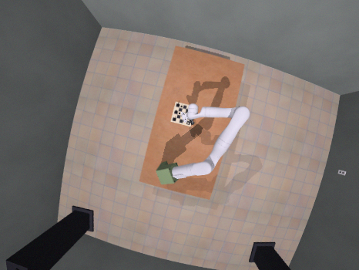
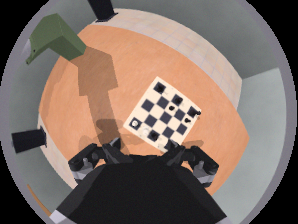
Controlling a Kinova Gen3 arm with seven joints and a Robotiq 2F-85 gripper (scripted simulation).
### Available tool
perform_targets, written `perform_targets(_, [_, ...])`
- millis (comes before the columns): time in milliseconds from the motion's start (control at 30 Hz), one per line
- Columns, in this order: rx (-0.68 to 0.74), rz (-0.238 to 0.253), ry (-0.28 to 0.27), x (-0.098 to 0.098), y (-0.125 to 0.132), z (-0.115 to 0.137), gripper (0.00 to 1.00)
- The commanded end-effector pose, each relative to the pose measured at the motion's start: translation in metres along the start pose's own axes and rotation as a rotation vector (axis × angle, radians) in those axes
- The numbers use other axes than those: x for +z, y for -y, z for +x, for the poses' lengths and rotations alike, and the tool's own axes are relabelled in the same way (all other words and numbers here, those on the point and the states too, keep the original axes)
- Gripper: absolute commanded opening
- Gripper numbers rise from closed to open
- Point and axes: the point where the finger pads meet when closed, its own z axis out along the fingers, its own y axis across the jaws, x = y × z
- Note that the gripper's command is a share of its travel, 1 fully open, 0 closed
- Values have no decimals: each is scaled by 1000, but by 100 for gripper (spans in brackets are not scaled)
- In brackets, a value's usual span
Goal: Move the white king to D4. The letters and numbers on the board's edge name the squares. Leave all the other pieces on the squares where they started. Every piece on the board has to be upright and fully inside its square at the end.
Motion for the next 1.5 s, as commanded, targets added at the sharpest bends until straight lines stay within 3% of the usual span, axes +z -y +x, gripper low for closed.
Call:
perform_targets(0, [70,-4,2,0,-1,0,100])
perform_targets(800, [850,-6,0,7,-1,-1,100])
perform_targets(867, [850,-6,0,7,-1,-1,100])
perform_targets(1300, [1230,-8,-1,10,-2,-2,100])
perform_targets(1467, [1303,-8,-1,11,-2,-2,100])
